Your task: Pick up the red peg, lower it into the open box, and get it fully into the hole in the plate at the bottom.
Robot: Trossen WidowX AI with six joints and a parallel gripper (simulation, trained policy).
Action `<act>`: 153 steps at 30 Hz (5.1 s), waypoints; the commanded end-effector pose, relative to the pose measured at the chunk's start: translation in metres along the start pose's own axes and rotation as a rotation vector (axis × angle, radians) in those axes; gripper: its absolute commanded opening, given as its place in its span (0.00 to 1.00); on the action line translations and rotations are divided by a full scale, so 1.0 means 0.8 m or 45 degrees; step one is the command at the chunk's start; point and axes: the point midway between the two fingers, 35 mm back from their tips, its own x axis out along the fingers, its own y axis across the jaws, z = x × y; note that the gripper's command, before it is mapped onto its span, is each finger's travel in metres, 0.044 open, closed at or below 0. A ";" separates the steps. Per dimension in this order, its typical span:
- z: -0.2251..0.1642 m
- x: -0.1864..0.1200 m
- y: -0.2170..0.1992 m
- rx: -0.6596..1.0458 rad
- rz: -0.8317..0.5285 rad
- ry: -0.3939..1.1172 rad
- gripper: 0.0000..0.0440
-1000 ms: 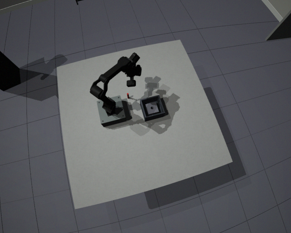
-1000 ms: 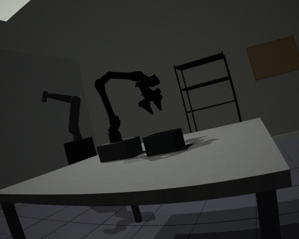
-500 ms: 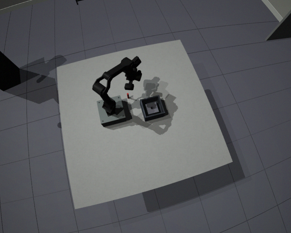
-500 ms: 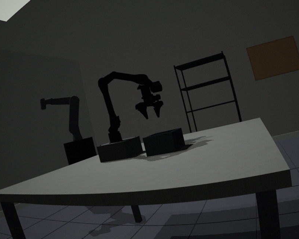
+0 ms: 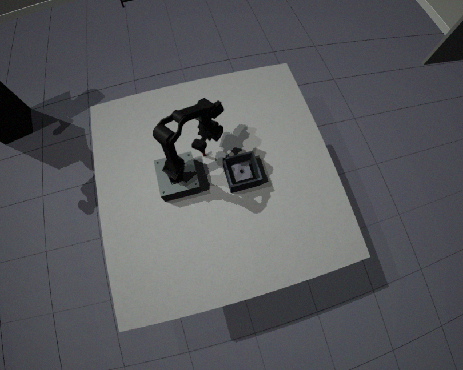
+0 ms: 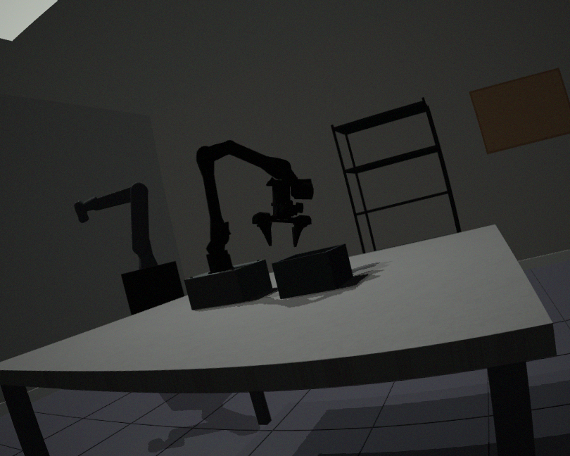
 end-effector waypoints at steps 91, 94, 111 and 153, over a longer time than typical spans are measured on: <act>0.162 -0.006 -0.014 0.165 0.214 -0.283 0.00; 0.176 -0.003 -0.018 0.190 0.219 -0.276 0.00; 0.242 0.028 -0.033 0.318 0.252 -0.221 0.01; 0.355 0.071 -0.030 0.260 0.216 -0.298 1.00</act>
